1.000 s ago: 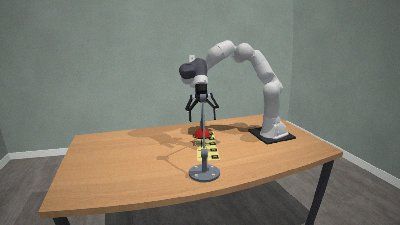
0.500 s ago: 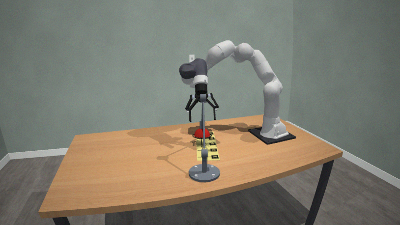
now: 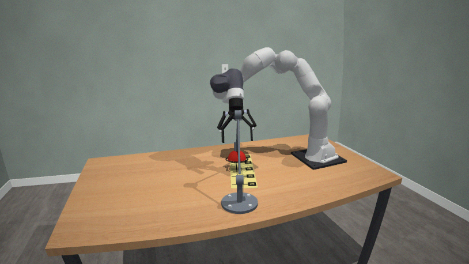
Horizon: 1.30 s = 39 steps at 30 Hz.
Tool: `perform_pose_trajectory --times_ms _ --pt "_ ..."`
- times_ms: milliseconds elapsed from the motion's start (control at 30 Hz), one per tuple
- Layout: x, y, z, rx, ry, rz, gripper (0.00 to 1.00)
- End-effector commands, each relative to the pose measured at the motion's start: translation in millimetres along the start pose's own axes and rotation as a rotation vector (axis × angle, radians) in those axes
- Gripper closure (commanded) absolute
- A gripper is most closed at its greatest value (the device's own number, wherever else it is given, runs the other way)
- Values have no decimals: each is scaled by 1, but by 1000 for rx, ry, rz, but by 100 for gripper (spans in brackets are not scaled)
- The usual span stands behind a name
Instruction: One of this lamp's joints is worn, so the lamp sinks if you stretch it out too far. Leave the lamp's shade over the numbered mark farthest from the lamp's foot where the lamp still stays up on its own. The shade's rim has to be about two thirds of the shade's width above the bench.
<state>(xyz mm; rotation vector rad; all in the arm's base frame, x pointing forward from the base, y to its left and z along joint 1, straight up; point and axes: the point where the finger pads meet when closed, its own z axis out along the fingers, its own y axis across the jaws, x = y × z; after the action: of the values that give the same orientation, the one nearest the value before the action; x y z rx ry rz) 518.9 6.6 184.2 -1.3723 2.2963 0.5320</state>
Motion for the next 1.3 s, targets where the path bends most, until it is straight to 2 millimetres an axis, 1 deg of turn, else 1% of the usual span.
perform_pose_trajectory --times_ms 0,200,700,767,1267 --pt "0 0 0 0 0 0 0" --pt "0 0 0 0 0 0 0" --pt "6 0 -65 0 0 0 0" --pt "6 0 -65 0 0 0 0" --pt "12 -6 -123 22 1 11 0"
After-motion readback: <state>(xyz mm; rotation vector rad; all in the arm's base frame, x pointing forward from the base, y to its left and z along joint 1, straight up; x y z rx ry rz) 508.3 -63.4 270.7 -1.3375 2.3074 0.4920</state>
